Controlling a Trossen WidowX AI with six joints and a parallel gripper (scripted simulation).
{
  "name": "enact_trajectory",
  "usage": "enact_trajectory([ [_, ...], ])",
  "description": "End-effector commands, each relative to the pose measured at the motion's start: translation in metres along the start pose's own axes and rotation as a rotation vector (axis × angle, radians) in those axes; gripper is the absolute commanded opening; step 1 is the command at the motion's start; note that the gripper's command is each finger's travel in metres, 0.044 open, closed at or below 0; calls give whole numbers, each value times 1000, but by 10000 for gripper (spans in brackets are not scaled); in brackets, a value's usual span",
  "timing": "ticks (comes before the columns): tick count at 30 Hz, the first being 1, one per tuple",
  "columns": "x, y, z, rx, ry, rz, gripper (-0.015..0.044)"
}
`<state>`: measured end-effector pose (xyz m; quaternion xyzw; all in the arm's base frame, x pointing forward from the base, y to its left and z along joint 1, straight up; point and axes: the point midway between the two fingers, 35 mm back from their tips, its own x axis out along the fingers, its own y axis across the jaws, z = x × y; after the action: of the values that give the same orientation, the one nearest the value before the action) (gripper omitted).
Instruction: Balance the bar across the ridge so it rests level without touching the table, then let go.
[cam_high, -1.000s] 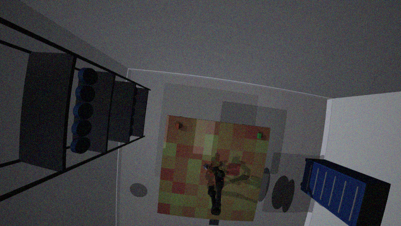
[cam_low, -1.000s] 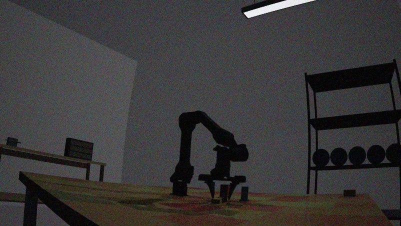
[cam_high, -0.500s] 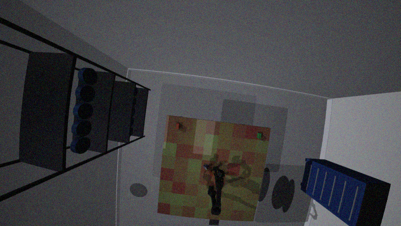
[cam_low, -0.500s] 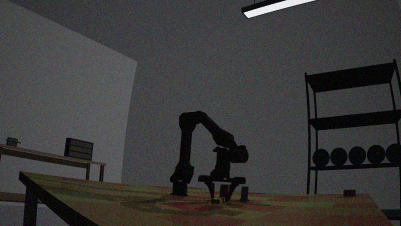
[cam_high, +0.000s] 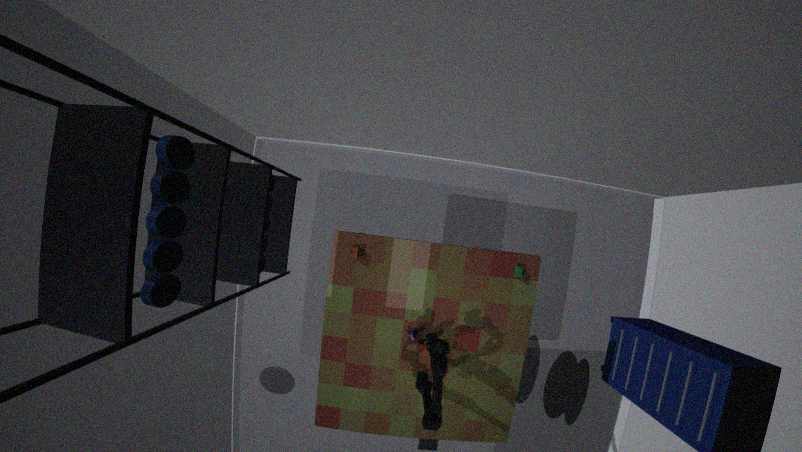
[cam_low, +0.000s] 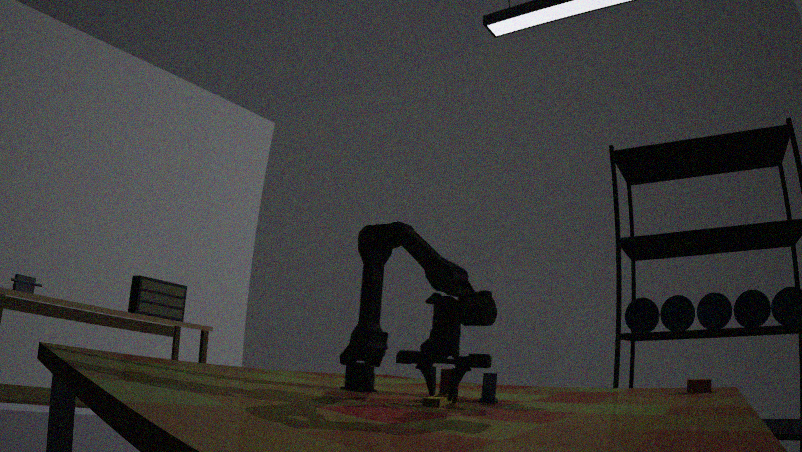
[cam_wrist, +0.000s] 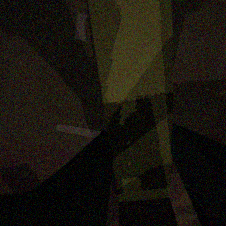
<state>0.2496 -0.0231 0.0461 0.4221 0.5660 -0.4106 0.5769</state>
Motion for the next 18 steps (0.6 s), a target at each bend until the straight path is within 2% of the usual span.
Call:
enact_trajectory([
  [1,-4,1,0,0,0,0,6],
  [18,-46,6,3,-1,-3,0,0],
])
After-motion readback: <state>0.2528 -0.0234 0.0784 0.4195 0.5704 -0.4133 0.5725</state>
